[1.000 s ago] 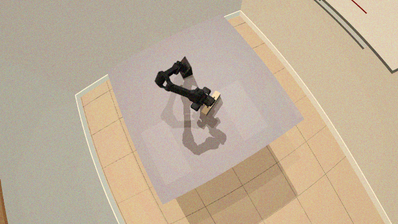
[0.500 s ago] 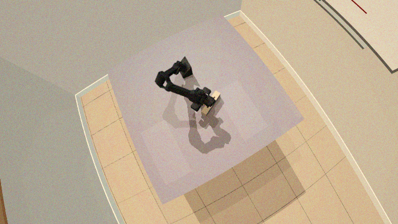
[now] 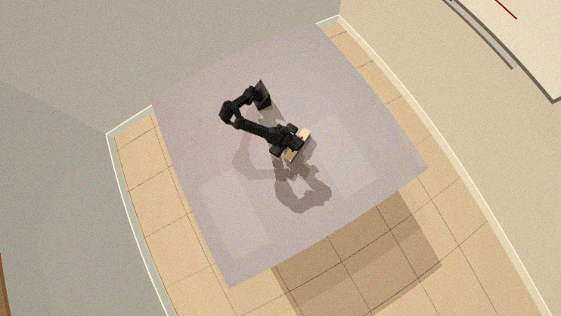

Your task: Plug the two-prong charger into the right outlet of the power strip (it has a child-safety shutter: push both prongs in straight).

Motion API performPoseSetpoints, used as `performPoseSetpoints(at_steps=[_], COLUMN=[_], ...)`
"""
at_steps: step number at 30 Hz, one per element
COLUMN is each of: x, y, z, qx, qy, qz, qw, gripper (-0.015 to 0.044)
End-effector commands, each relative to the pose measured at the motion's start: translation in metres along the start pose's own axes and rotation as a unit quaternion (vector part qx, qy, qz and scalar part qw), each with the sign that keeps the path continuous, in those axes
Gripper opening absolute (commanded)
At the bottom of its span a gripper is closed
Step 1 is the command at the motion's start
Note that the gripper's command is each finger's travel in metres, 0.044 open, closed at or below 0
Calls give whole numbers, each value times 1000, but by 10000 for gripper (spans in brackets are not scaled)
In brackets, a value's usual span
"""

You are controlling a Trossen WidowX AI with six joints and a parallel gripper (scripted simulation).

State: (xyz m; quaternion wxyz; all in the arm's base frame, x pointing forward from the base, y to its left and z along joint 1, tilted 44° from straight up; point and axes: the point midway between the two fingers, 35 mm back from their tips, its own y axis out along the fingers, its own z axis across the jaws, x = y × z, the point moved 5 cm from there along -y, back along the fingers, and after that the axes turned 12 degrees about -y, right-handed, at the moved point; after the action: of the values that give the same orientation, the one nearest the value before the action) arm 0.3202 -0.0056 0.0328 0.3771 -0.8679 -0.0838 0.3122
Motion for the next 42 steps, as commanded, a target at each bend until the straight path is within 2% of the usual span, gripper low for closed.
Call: performPoseSetpoints(at_steps=[1,42], x=[1,5], y=[-1,-1], z=[-1,-2], qx=[-2,-2], qy=[-1,-1], qz=[0,-1], qw=[1000,1000], gripper=[0,0])
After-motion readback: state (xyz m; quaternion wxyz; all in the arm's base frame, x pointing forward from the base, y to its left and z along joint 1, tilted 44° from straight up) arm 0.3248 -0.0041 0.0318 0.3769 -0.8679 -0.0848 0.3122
